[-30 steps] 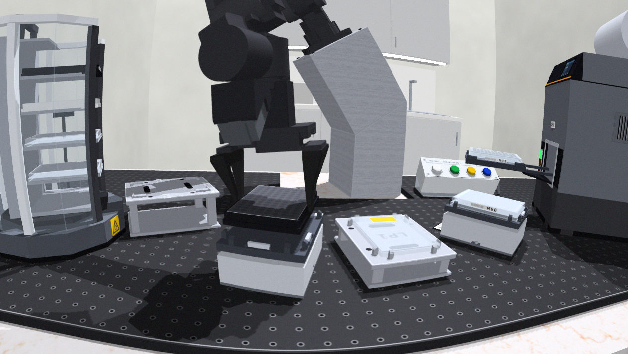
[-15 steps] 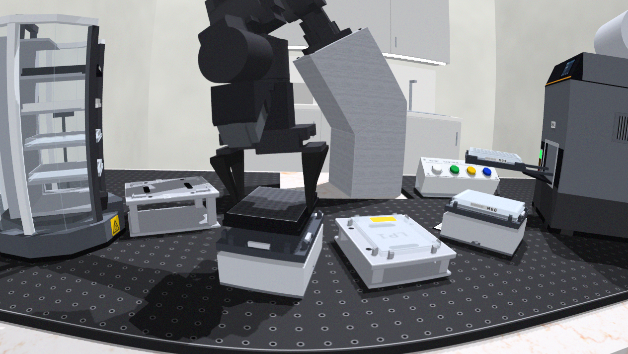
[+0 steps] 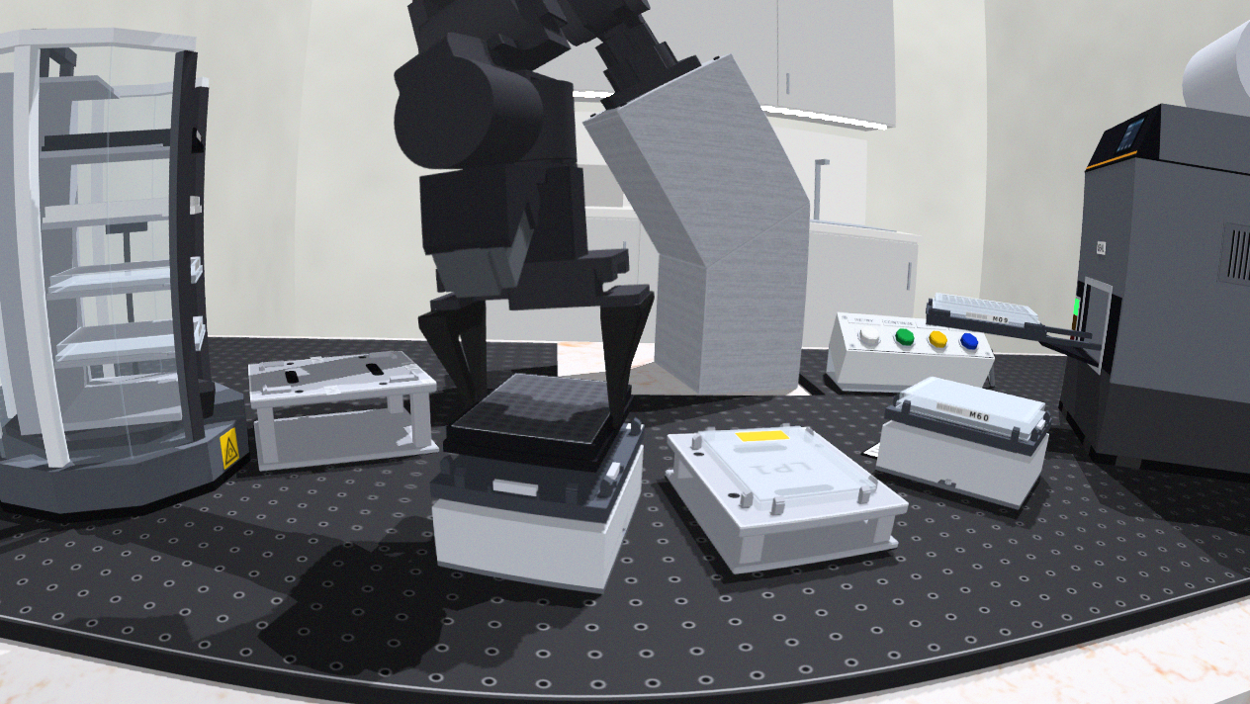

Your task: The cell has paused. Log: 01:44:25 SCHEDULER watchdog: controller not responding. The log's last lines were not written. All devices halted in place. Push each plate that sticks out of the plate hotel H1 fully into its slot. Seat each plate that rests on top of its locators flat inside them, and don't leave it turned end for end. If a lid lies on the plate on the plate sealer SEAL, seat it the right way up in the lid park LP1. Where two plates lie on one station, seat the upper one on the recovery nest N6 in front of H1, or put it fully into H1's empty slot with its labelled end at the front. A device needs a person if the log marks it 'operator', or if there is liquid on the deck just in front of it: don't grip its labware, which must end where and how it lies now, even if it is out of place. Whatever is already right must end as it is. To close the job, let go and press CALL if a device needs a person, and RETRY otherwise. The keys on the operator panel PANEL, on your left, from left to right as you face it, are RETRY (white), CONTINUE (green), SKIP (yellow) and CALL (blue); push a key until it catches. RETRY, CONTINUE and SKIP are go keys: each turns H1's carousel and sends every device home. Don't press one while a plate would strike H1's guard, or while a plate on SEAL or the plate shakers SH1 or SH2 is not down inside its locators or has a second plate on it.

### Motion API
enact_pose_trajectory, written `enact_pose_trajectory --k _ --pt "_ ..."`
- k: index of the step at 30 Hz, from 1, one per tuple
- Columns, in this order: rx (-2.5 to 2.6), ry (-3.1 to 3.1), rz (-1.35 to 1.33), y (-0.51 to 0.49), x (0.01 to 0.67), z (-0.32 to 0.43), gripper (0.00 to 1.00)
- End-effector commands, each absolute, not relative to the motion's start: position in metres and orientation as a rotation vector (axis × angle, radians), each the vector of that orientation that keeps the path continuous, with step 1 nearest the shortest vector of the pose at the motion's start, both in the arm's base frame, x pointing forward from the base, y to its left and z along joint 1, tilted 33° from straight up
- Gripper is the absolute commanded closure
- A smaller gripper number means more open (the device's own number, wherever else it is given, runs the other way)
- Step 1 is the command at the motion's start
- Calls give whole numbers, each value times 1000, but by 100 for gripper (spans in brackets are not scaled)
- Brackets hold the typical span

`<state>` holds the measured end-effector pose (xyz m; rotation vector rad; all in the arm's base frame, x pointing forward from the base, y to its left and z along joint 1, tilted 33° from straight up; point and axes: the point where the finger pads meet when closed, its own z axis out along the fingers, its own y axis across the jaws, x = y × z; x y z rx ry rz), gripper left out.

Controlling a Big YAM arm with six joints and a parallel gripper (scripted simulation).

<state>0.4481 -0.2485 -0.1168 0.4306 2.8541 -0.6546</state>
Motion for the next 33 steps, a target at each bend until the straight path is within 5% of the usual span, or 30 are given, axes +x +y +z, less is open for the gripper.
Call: enact_pose_trajectory --k 1,33 --pt "440 2839 -656 -260 454 -116 16" --pt "440 2837 -656 -262 454 -118 16"
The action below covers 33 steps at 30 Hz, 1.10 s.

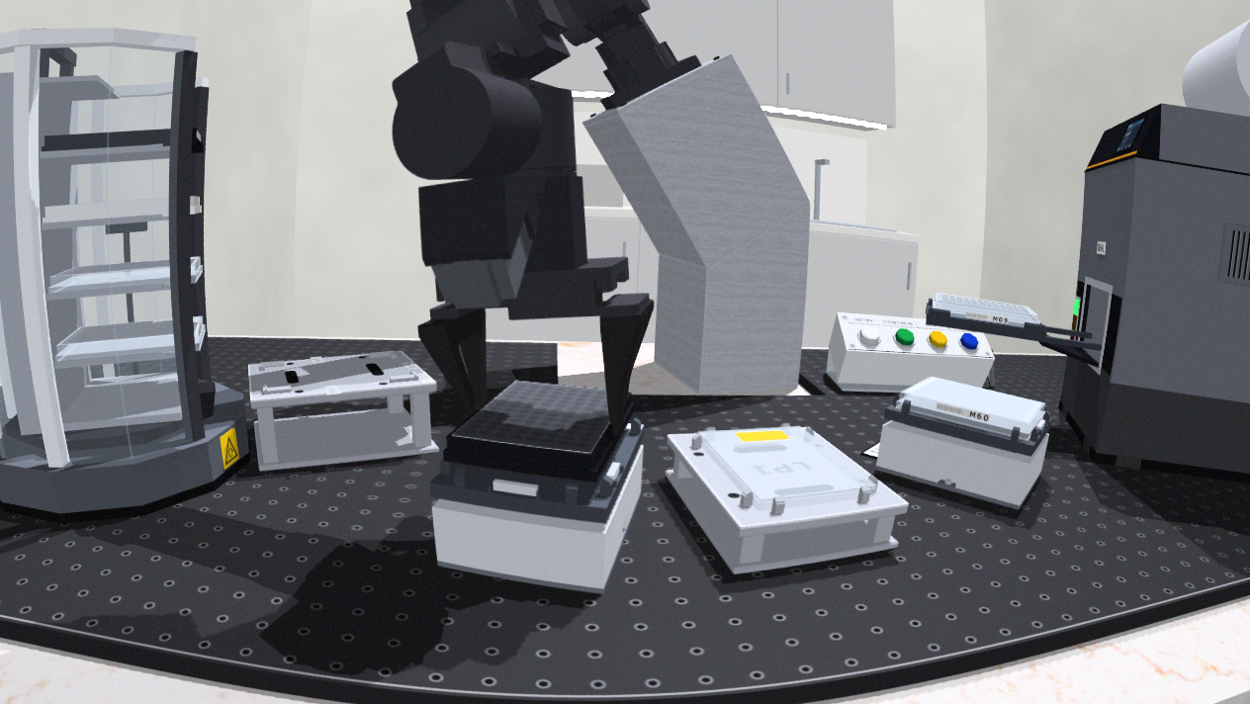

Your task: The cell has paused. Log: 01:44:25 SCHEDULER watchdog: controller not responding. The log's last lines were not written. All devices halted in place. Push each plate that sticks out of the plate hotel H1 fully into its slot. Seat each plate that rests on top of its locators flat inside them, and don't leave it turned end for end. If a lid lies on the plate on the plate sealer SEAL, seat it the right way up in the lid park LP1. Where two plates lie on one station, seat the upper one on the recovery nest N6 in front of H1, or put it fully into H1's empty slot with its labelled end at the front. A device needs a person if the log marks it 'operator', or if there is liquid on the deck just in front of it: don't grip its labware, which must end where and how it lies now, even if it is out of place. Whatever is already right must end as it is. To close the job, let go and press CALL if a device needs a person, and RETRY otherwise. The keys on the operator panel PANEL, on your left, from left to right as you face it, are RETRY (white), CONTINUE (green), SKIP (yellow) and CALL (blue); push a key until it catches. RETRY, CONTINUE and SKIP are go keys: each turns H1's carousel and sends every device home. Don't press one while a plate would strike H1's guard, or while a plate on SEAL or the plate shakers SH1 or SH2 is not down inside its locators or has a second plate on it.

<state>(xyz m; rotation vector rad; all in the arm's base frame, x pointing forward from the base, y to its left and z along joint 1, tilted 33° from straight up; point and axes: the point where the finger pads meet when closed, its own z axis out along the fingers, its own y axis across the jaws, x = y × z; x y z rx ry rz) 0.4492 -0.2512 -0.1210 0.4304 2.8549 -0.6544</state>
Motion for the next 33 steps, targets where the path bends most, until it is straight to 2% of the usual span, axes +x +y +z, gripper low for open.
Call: enact_pose_trajectory --k 1,33 --pt "440 2836 -657 -262 455 -119 16" --pt "440 2838 -656 -265 455 -123 16"
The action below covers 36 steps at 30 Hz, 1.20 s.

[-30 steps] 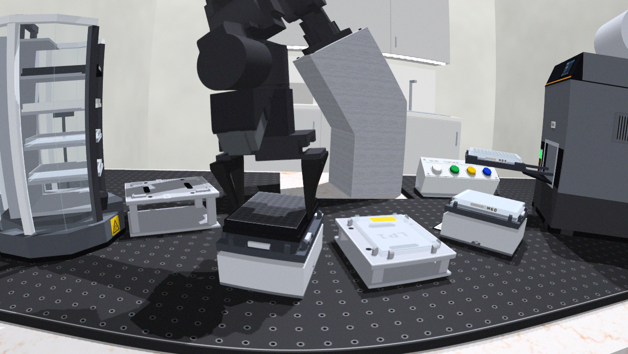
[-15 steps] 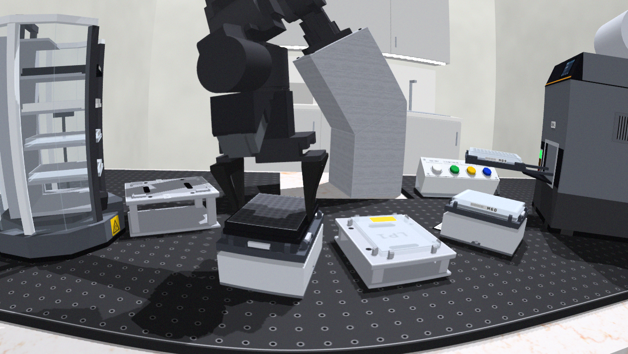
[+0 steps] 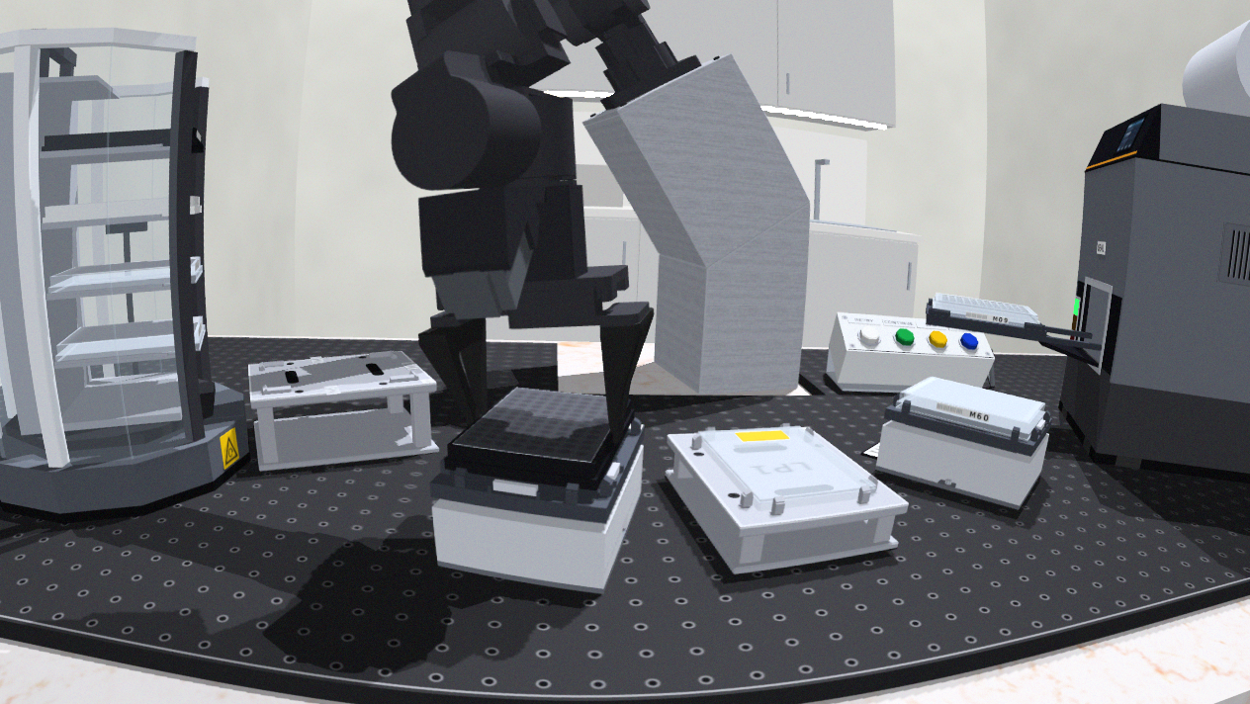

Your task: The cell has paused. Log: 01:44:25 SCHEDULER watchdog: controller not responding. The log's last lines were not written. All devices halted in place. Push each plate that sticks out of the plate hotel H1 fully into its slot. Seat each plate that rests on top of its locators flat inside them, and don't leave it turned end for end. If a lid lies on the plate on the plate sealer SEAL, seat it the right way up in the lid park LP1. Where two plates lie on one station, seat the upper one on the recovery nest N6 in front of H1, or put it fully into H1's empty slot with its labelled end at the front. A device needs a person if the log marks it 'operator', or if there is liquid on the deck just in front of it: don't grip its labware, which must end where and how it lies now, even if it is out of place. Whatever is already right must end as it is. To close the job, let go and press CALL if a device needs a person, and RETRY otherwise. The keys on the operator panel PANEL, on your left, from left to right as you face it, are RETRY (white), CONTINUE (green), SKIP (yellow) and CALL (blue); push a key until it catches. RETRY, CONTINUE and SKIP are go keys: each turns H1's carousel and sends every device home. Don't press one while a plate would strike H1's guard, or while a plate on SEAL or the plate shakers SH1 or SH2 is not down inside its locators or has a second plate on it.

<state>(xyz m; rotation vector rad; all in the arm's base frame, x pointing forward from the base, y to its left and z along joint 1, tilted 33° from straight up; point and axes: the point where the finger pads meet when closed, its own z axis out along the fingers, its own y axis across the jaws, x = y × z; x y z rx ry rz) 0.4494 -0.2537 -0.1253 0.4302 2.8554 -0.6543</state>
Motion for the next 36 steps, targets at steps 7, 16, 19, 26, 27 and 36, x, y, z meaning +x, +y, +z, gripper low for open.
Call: enact_pose_trajectory --k 7,16,19,26,27,36 --pt "440 2837 -656 -266 456 -124 16" --pt "442 2831 -657 -267 457 -123 16" --pt "440 2838 -656 -267 455 -126 16" --pt "441 2832 -657 -267 457 -124 16" --pt "440 2834 -657 -267 456 -125 16" --pt "438 2843 -655 -267 454 -132 16"
